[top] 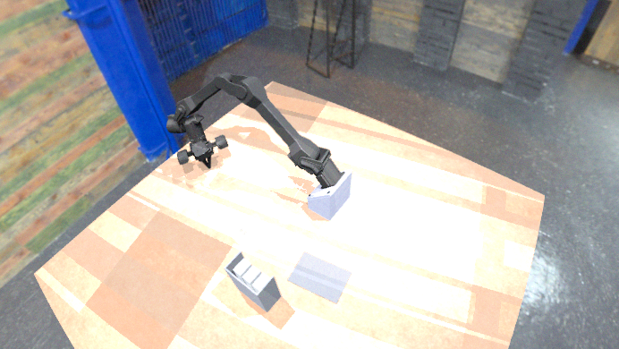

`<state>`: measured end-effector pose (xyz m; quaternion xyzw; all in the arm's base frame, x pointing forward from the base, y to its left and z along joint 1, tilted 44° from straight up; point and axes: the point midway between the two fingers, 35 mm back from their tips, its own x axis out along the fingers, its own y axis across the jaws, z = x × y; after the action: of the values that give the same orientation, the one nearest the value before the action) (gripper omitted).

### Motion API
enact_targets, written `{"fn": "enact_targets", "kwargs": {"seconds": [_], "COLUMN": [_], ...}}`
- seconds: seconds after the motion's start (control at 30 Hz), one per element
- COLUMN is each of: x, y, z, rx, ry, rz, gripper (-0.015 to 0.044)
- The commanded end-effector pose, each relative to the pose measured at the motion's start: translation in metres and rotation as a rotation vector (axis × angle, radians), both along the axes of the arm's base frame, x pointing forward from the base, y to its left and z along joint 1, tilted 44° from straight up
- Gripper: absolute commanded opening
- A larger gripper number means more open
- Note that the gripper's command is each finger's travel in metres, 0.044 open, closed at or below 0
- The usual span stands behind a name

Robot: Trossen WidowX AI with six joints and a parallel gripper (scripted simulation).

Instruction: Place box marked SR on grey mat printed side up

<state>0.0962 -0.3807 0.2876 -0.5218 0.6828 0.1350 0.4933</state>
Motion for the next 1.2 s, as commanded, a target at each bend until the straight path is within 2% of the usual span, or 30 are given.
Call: {"fn": "enact_targets", "kwargs": {"seconds": [0.0, 0.47, 1.17], "x": [0.014, 0.086, 0.178], "y": [0.002, 0.02, 0.07], "z": [-0.006, -0.035, -0.084], "rx": [0.0, 0.002, -0.013], "ry": [-0.014, -0.11, -0.256], "rz": [-0.005, -0.053, -0.161], "gripper": [0.0, 0.0, 0.0]}}
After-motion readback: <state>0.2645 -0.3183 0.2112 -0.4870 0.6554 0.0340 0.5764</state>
